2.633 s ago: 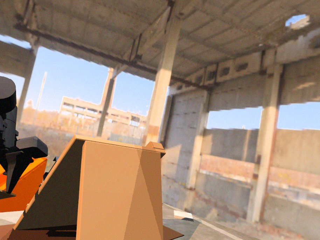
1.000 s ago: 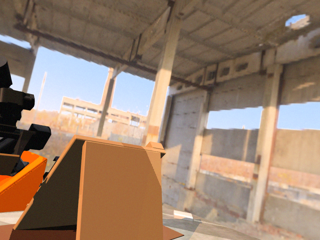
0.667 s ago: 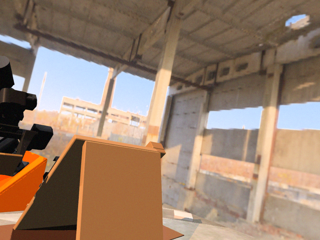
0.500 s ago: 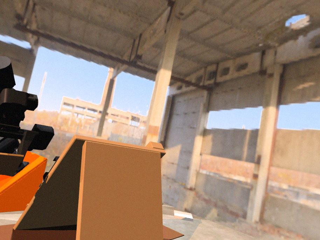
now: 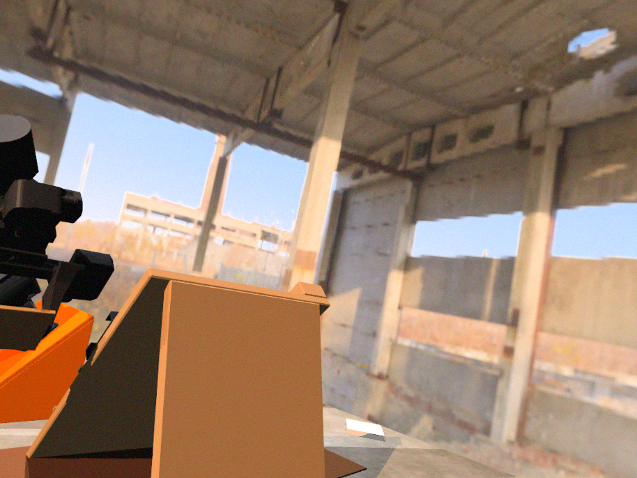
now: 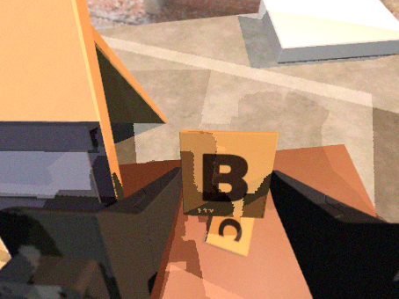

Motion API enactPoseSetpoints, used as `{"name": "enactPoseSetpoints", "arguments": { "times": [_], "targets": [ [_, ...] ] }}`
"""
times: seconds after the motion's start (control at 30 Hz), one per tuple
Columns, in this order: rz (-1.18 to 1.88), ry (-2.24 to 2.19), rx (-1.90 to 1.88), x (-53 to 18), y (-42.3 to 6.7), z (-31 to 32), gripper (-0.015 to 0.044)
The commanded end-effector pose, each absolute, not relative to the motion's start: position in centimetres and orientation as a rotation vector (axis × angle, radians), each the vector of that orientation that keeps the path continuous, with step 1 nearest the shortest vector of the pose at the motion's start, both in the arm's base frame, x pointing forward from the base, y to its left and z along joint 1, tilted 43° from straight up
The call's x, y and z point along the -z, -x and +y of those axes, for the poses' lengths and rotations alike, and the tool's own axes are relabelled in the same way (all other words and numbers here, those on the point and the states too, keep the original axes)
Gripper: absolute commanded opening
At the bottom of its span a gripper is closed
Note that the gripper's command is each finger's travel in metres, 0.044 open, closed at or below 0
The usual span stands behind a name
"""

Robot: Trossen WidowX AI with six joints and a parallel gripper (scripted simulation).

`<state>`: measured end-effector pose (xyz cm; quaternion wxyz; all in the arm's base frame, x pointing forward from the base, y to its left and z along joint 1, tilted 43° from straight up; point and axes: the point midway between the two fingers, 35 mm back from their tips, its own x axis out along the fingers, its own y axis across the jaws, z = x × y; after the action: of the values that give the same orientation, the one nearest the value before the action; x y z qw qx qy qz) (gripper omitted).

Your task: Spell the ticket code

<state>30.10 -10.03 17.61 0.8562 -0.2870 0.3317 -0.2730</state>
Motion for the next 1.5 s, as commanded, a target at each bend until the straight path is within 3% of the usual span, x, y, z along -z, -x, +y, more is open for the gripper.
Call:
{"name": "enactPoseSetpoints", "arguments": {
  "times": [0.0, 1.47],
  "targets": [
    [0.702, 0.603, 0.577, -17.2, -30.0, -9.9, 0.0000],
    [0.702, 0.602, 0.577, -15.7, -30.7, -8.3, 0.0000]
  ]
}}
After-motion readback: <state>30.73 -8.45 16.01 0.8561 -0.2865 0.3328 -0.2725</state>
